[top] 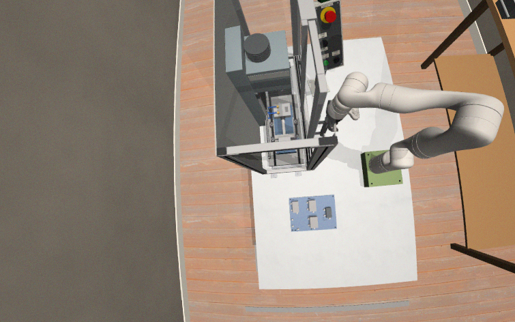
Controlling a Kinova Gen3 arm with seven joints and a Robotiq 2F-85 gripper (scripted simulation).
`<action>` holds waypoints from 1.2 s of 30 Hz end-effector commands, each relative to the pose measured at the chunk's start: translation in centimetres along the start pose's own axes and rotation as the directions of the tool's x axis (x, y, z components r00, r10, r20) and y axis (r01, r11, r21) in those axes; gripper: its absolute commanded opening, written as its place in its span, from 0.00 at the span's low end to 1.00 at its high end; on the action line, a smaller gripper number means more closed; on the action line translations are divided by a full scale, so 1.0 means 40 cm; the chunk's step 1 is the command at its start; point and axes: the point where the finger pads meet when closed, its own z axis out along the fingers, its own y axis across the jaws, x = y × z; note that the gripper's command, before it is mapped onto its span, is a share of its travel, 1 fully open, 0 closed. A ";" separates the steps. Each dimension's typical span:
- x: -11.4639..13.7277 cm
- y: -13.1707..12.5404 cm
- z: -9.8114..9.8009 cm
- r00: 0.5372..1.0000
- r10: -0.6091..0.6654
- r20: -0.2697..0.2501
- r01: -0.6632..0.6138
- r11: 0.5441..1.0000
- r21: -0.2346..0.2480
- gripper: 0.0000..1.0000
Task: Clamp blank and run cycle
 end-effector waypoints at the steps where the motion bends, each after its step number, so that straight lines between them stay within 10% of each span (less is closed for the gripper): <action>1: -0.003 0.039 -0.002 1.000 -0.014 0.004 0.014 1.000 -0.004 0.39; 36: 0.001 0.221 -0.003 1.000 -0.014 0.004 0.014 1.000 -0.005 0.39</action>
